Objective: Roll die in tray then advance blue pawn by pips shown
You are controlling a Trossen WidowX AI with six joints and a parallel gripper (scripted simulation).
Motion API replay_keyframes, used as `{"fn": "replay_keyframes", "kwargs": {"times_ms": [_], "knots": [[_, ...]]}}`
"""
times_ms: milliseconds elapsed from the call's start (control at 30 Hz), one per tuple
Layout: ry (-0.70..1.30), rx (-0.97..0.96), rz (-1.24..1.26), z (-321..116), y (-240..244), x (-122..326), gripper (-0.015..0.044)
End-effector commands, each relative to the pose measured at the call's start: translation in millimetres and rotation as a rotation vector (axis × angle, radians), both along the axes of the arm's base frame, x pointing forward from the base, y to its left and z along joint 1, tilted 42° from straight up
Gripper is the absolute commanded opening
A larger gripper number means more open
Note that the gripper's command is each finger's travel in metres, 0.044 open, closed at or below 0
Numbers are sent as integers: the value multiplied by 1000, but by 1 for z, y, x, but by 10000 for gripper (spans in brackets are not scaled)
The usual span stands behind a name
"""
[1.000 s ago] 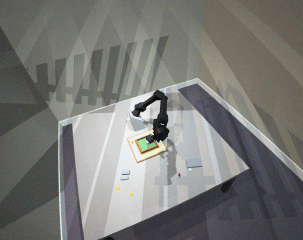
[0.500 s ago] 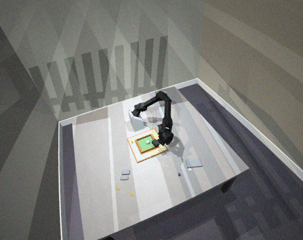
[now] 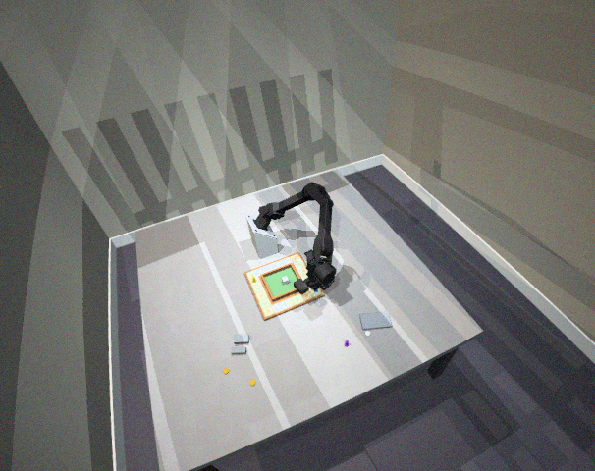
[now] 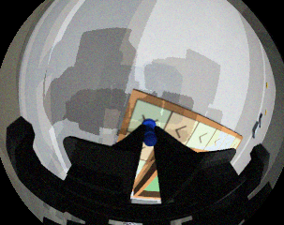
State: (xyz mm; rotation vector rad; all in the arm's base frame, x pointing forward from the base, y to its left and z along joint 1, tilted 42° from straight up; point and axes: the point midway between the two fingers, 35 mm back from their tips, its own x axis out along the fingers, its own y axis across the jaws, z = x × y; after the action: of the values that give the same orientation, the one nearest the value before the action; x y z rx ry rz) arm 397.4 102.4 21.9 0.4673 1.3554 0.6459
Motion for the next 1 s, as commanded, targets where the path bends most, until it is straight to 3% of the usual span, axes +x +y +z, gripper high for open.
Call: {"fn": "replay_keyframes", "kwargs": {"times_ms": [0, 200, 533, 767, 867, 967], "knots": [[5, -1, -2, -5, 4, 0, 0], [6, 0, -2, -11, 9, 0, 0], [0, 2, 3, -5, 6, 1, 263], [5, -3, -2, 29, -25, -3, 440], [7, -5, -4, 29, -28, -5, 440], [29, -27, -34, 23, -65, -32, 440]]}}
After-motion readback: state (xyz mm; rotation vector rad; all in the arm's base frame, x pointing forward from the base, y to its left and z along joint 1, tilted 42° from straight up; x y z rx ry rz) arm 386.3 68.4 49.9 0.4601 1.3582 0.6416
